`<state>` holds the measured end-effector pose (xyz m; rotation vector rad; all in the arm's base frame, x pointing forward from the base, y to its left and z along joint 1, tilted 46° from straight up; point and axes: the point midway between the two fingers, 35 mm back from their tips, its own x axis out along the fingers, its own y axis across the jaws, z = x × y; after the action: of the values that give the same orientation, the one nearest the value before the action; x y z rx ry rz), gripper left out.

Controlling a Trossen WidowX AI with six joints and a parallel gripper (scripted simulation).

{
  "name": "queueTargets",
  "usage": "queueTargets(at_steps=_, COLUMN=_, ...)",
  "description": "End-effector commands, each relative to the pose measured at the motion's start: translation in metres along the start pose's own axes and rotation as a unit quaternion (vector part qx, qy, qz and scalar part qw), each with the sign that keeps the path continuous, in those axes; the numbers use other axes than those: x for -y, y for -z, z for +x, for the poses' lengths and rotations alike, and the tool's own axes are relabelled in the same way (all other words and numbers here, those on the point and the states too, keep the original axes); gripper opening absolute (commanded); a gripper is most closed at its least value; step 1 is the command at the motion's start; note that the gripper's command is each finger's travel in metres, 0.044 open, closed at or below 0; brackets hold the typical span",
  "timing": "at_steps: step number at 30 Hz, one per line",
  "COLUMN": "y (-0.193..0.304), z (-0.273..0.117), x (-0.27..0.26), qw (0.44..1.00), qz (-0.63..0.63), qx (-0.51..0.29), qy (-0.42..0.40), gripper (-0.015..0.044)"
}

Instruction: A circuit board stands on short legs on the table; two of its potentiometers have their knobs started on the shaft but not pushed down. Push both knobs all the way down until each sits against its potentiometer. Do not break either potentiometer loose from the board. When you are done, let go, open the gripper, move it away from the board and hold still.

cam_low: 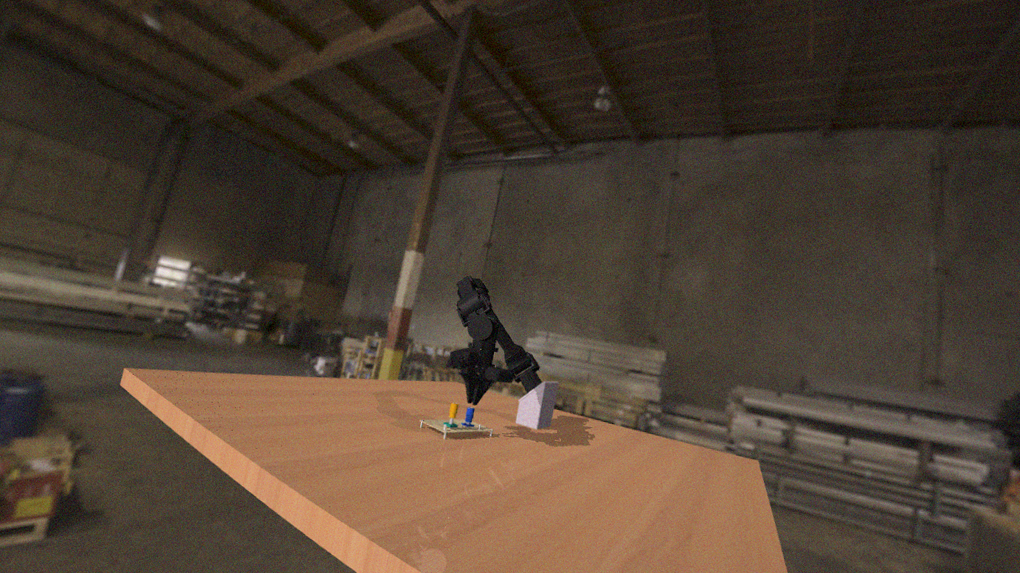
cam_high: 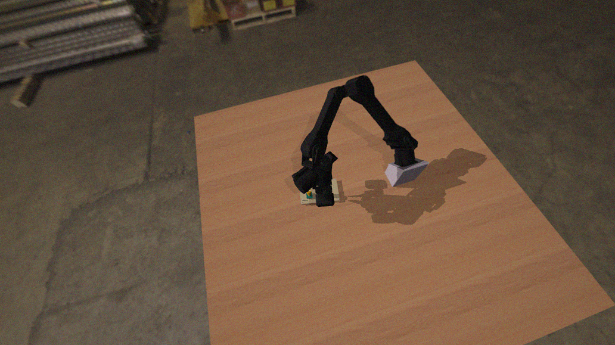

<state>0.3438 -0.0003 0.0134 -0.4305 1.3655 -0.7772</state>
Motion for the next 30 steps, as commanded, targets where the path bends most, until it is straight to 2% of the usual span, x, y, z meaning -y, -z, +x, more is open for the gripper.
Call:
queueTargets(at_steps=1, y=0.0, z=0.001, x=0.0, qw=1.0, qz=-0.001, qx=0.0, qy=0.0, gripper=0.0157)
queueTargets(at_steps=3, y=0.0, z=0.001, x=0.0, qw=1.0, qz=-0.001, qx=0.0, qy=0.0, gripper=0.021)
queueTargets(at_steps=11, y=-0.031, z=-0.024, x=-0.001, qw=1.0, qz=-0.004, qx=0.0, qy=0.0, gripper=0.0)
queueTargets(at_steps=18, y=-0.054, z=-0.046, x=0.001, qw=1.0, qz=0.003, qx=0.001, qy=-0.002, gripper=0.0)
queueTargets(at_steps=22, y=-0.054, z=-0.026, x=0.001, qw=1.0, qz=0.003, qx=0.001, qy=-0.002, gripper=0.0)
queueTargets(at_steps=30, y=-0.054, z=-0.023, x=0.001, qw=1.0, qz=0.003, qx=0.001, qy=-0.002, gripper=0.0)
